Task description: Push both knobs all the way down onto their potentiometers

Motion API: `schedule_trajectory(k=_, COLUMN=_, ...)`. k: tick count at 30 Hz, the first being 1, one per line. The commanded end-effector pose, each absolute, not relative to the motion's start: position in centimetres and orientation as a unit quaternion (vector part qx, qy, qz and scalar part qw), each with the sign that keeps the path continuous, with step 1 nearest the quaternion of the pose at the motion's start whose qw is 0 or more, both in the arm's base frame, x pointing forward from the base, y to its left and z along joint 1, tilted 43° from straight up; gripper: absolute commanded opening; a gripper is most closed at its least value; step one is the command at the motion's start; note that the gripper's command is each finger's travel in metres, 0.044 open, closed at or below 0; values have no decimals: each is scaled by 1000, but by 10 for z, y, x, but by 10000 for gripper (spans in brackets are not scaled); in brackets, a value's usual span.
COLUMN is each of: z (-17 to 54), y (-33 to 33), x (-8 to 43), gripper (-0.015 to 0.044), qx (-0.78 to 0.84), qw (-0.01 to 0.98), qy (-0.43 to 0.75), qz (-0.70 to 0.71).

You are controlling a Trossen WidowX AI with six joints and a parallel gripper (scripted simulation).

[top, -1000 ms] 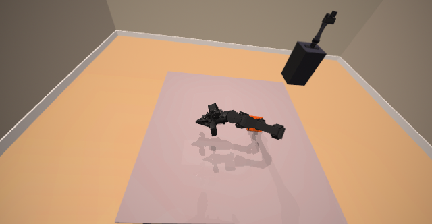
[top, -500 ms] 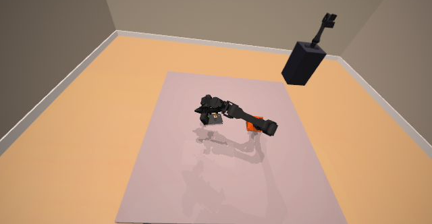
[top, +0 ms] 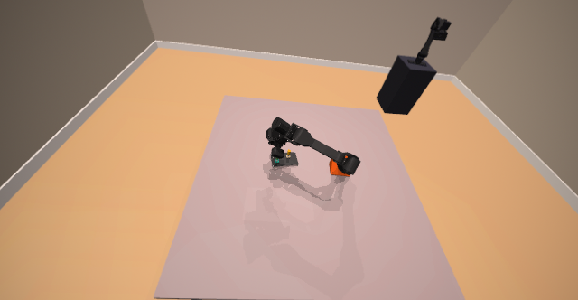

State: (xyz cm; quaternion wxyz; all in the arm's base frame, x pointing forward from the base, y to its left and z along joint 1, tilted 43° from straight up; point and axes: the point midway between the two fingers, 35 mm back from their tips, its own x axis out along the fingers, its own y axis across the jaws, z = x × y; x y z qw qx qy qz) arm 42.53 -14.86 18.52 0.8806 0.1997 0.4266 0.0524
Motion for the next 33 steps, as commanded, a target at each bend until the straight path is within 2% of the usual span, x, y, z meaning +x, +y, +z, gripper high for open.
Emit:
schedule_trajectory(k=1, z=162, y=-153, x=416, gripper=0, qx=172, qw=868, qy=459, qz=83)
schedule_trajectory(k=12, z=96, y=-154, x=374, gripper=0, qx=104, qw=806, qy=539, qz=222)
schedule_trajectory(k=23, z=54, y=-145, x=329, gripper=0, qx=79, qw=741, qy=543, qz=387)
schedule_trajectory(k=33, z=38, y=-131, x=328, gripper=0, qx=79, qw=737, qy=541, qz=397)
